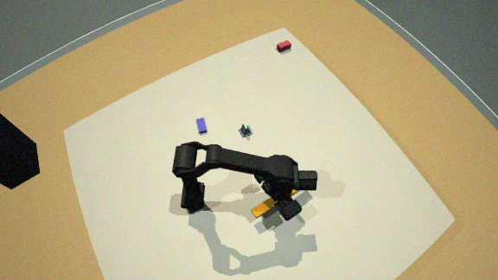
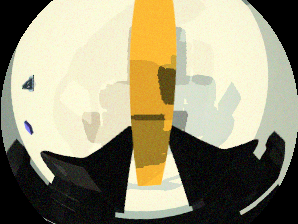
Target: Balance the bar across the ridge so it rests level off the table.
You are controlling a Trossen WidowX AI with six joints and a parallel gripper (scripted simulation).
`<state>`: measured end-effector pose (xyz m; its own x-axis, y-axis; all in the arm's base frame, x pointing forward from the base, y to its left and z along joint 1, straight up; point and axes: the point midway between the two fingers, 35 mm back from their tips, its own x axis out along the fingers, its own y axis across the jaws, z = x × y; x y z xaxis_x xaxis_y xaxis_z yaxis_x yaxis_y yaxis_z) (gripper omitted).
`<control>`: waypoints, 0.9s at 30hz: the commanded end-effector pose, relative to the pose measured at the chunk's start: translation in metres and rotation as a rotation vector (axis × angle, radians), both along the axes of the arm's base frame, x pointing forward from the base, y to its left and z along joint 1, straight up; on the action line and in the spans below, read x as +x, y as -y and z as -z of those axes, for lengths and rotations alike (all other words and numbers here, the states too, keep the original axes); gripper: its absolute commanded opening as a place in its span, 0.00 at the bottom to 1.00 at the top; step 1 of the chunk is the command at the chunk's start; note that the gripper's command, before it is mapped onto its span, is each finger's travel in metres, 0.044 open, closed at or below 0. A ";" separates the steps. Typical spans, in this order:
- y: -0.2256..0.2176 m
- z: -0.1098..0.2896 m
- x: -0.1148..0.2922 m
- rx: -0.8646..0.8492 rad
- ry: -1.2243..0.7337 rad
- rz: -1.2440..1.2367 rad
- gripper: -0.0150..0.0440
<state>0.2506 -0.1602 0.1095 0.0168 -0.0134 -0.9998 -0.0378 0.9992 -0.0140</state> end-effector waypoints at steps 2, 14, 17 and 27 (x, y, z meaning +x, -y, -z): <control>-0.001 -0.013 0.000 -0.001 0.005 0.003 0.25; -0.009 -0.033 0.002 0.000 0.006 0.008 0.25; -0.018 -0.034 0.009 0.001 0.006 0.012 0.25; -0.048 -0.034 0.028 0.004 0.008 0.027 0.25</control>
<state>0.2739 -0.1195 0.1429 0.0232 -0.0103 -0.9997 -0.0176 0.9998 -0.0107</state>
